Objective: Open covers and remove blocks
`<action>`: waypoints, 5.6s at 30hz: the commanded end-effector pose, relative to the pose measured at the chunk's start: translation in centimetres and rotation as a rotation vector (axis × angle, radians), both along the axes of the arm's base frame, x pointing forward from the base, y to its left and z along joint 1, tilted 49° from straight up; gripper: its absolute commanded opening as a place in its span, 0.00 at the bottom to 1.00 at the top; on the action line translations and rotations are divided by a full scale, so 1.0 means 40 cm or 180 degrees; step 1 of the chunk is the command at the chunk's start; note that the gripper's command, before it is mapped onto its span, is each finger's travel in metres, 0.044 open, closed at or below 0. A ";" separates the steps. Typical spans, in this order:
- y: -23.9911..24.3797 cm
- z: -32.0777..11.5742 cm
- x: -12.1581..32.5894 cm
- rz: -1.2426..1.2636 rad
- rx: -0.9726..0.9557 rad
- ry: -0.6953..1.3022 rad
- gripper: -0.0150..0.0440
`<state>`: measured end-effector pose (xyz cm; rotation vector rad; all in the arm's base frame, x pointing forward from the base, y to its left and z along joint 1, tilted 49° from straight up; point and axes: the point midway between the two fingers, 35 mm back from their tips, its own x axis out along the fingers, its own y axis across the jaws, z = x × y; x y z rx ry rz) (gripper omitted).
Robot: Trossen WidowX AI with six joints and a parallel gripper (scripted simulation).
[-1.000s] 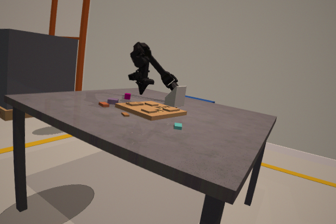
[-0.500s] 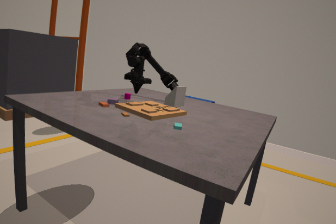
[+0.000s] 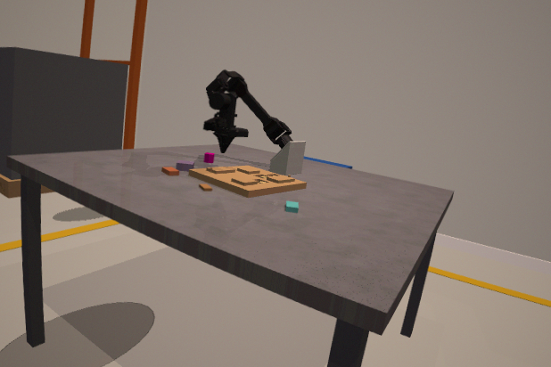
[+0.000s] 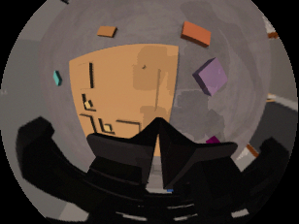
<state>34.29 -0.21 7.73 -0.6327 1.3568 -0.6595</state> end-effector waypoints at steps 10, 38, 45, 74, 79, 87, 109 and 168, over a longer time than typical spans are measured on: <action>-0.013 -0.009 0.002 0.0011 -0.0010 0.0016 0.25; -0.065 -0.054 0.010 0.0012 -0.0009 0.0015 0.25; -0.078 -0.065 0.011 0.0012 -0.0011 0.0015 0.25; -0.098 -0.109 0.007 0.0011 -0.0018 0.0014 0.25; -0.088 -0.121 0.003 0.0011 -0.0018 0.0015 0.25; -0.078 -0.134 0.000 0.0011 -0.0017 0.0015 0.25; -0.039 -0.177 0.003 0.0011 -0.0014 0.0014 0.25; 0.055 -0.269 0.090 0.0011 -0.0007 0.0006 0.25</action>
